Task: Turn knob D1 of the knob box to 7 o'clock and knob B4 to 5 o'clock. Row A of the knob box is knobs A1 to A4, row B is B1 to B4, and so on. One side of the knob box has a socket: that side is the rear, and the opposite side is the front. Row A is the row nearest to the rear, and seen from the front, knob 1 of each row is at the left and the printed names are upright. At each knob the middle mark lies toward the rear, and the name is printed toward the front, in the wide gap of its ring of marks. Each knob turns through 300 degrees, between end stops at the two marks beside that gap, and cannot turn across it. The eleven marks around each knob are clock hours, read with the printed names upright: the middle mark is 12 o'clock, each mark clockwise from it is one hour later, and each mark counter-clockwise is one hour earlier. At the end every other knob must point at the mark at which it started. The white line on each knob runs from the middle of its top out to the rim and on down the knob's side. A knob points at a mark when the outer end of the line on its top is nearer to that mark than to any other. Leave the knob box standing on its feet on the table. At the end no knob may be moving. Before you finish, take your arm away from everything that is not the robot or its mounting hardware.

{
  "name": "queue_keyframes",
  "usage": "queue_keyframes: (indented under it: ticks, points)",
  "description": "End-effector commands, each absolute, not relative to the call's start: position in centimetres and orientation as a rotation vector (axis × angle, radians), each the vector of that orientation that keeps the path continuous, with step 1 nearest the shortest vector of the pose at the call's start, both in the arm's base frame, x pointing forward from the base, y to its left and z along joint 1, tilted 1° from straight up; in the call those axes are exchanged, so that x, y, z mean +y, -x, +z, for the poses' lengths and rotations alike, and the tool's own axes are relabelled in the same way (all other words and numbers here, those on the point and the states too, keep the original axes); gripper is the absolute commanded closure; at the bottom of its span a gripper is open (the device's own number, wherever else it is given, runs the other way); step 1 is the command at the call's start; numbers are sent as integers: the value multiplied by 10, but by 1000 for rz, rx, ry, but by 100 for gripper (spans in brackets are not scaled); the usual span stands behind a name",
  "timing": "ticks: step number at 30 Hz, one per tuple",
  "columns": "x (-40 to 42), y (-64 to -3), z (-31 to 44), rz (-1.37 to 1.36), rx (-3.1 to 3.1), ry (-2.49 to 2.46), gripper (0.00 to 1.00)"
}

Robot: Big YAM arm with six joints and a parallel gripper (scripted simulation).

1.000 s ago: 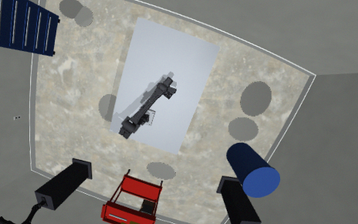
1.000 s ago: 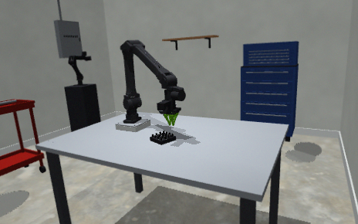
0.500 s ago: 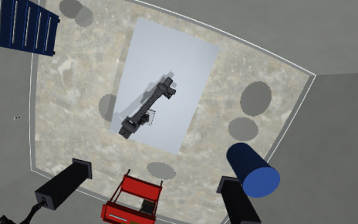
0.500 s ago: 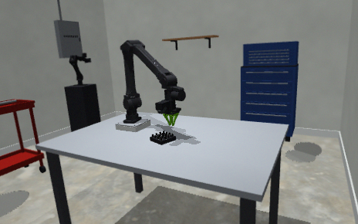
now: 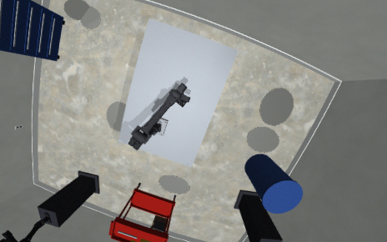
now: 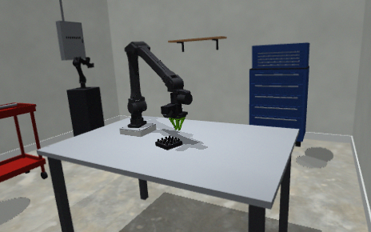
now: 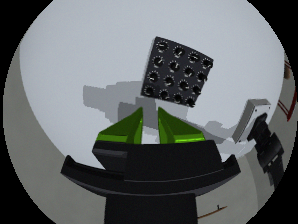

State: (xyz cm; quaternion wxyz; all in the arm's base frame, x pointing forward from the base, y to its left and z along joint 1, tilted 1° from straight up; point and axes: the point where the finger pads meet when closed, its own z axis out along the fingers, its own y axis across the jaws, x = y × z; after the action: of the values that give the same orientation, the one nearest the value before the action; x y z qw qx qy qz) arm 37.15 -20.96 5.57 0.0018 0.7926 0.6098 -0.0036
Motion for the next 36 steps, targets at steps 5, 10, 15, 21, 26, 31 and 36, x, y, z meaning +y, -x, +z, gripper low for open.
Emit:
queue_keyframes:
  ticks: [5,10,15,21,26,31,36]
  points:
    - [-218,-395,87,30,1862,-2432,80]
    - [-218,-395,87,30,1862,-2432,80]
    - [-218,-395,87,30,1862,-2432,80]
    - [-217,-392,78,24,1867,-2439,80]
    - [-211,-381,56,-5,1894,-2474,80]
    - [-211,-381,53,-5,1894,-2475,80]
    - [-209,-378,45,-10,1898,-2480,80]
